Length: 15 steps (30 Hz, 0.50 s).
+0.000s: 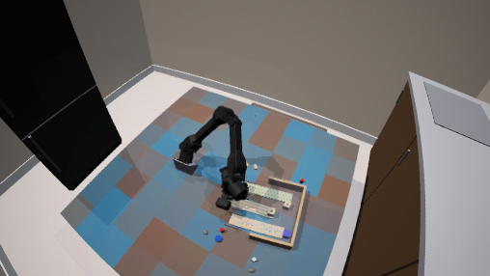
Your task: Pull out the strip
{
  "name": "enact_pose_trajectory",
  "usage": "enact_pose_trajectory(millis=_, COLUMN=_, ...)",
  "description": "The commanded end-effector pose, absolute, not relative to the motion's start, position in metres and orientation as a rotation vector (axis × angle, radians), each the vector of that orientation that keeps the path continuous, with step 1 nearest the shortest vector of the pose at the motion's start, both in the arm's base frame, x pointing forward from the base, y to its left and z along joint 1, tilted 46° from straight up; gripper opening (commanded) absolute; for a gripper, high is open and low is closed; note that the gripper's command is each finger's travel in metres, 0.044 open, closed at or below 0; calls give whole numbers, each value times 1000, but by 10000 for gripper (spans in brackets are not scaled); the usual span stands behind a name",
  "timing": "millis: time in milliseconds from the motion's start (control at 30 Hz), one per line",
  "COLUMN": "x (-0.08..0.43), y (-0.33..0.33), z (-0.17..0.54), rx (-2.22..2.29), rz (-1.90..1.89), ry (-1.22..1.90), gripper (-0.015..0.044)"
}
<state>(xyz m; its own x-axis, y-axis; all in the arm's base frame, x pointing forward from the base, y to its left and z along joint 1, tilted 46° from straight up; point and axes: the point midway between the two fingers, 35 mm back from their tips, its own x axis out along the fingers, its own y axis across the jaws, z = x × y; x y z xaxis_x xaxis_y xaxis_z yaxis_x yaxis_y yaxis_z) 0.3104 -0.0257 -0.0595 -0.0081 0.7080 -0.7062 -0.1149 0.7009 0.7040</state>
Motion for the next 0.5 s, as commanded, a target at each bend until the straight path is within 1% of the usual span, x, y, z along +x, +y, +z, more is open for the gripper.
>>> enact_pose_trajectory(millis=0, x=299, y=-23, z=-63, rx=521, rz=706, ry=1461, gripper=0)
enact_pose_trajectory(millis=467, x=278, y=-26, z=-65, rx=522, rz=706, ry=1462, gripper=0)
